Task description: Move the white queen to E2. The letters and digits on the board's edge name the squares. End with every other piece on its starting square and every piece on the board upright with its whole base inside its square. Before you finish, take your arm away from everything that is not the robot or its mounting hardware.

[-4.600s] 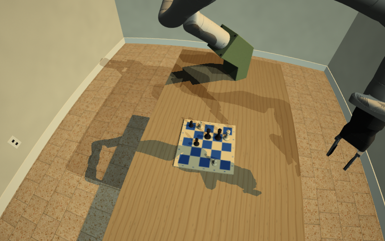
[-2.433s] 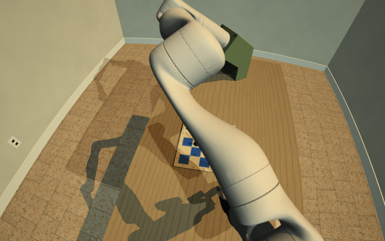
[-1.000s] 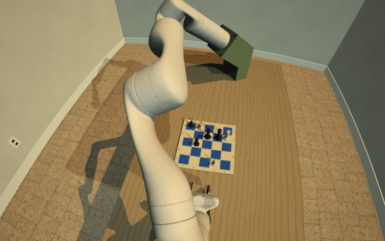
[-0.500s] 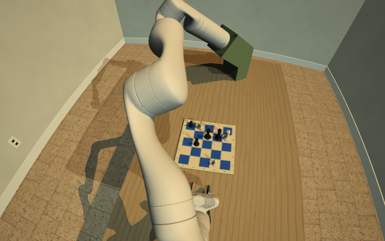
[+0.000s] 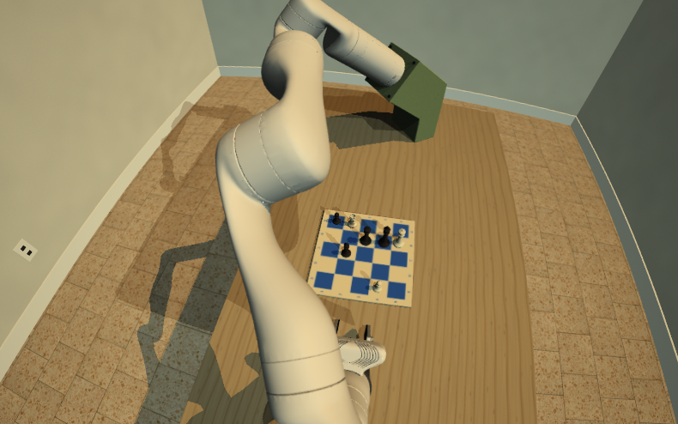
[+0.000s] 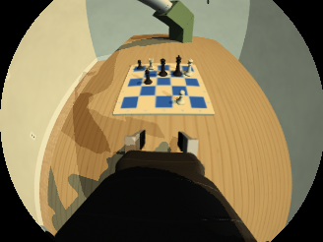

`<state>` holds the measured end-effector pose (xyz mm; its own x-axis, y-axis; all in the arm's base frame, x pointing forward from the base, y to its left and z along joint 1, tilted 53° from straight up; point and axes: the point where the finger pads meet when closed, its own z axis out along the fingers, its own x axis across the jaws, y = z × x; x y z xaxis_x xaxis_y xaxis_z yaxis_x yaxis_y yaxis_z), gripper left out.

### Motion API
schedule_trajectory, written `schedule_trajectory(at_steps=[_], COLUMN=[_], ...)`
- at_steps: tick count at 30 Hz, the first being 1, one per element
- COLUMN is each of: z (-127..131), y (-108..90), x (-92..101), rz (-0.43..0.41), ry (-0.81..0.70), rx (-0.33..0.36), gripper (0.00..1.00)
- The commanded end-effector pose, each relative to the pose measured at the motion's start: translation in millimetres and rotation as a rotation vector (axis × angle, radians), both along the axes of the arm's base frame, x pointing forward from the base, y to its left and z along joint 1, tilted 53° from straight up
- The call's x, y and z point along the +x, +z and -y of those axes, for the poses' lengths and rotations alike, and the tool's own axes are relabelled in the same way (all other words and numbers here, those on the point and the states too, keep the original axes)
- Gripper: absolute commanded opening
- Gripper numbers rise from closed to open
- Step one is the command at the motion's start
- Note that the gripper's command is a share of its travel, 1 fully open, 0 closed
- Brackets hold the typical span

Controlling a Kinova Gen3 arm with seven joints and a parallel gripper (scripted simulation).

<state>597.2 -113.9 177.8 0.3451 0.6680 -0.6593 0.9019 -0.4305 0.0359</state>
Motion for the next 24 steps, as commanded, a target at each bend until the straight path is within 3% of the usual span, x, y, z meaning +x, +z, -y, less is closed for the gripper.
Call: schedule_trajectory(at_steps=[1, 13, 24], z=[-8, -60, -62], y=[6.3, 50.1, 51.3], x=[-1.5, -25.1, -26.9], rz=[0.003, 0.003, 0.001], ry=[0.004, 0.004, 0.001], rx=[0.001, 0.001, -0.001], gripper=[1.00, 1.00, 1.00])
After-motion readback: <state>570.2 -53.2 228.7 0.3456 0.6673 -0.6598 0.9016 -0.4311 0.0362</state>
